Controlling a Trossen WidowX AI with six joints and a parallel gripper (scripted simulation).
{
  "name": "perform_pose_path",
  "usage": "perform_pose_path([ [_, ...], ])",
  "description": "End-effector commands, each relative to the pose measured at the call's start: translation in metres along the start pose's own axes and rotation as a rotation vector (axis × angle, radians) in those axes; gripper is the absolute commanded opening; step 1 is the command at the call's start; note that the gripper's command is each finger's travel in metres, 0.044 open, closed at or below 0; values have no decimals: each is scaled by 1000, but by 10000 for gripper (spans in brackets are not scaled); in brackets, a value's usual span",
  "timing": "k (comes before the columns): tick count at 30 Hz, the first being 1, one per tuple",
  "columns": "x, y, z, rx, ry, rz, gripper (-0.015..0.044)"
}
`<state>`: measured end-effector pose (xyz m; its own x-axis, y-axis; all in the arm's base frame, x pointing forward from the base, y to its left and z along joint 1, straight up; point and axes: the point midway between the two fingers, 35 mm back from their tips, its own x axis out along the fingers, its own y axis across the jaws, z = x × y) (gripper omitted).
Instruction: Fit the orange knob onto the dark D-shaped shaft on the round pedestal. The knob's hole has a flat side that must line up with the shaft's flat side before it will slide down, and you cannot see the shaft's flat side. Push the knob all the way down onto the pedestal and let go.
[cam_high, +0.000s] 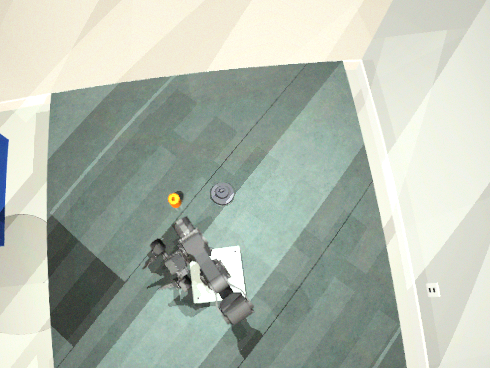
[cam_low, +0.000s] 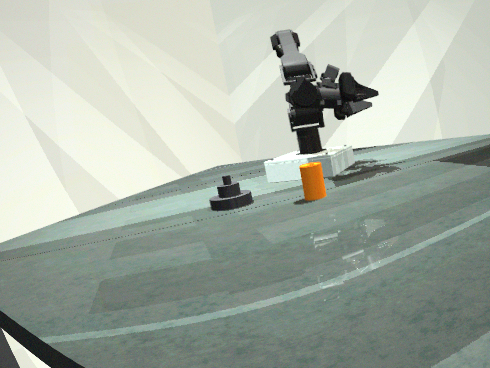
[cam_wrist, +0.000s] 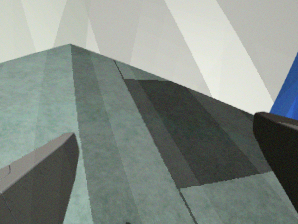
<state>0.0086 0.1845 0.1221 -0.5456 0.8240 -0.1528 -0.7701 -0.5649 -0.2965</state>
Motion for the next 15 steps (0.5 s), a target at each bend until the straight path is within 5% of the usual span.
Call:
perform_pose_path([
  [1, 0, 0, 0, 0, 0, 0, 426],
  [8, -16, -44, -26, 537, 327, -14, 440],
  [15, -60, -100, -59, 1185, 729, -292, 440],
])
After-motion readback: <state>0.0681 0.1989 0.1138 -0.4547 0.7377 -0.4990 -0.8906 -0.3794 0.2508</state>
